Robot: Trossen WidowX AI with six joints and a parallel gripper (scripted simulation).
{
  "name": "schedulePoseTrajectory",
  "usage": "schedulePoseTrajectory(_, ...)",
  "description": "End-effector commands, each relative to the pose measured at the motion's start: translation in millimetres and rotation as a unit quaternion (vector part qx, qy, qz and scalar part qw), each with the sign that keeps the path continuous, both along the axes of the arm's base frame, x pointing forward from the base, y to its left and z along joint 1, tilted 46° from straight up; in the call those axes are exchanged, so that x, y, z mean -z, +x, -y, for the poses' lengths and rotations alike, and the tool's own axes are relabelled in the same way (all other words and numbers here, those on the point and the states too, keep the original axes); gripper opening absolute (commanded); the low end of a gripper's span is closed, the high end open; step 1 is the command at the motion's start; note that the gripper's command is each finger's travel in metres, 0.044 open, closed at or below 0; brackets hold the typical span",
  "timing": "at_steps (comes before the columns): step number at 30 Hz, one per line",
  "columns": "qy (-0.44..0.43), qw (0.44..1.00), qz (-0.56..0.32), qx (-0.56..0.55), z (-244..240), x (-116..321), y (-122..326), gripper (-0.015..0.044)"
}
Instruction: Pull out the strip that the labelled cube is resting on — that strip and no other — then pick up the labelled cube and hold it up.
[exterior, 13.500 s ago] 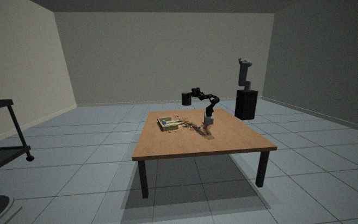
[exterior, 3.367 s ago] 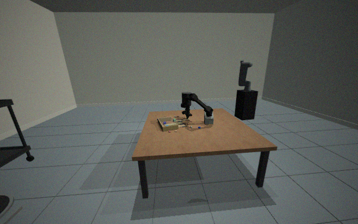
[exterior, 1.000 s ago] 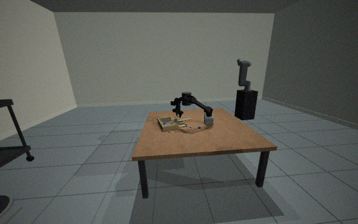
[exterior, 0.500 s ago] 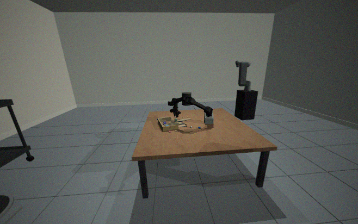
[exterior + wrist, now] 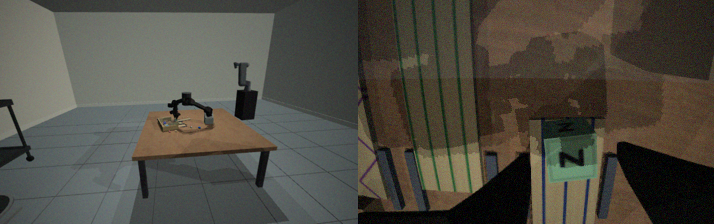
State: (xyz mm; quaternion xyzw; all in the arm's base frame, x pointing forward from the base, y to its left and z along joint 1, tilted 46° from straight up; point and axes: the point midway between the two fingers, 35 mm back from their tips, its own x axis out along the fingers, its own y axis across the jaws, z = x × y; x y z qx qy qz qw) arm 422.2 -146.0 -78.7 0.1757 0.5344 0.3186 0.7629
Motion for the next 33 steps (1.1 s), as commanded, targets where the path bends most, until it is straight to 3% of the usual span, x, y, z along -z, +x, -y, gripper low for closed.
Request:
schedulePoseTrajectory(1, 0.005, 1.000, -0.005, 0.003, -5, 7, -1, 0.0250)
schedulePoseTrajectory(17, 0.006, 1.000, -0.005, 0.003, -19, 20, 3, 0.0250)
schedulePoseTrajectory(21, 0.002, 1.000, -0.001, -0.001, -18, 17, 4, 0.0145)
schedulePoseTrajectory(28, 0.002, 1.000, -0.001, -0.001, -18, 17, 4, 0.0098)
schedulePoseTrajectory(31, 0.002, 1.000, -0.001, -0.001, -18, 17, 4, 0.0020)
schedulePoseTrajectory(33, 0.002, 1.000, -0.002, -0.001, -17, 15, 0, 0.0000)
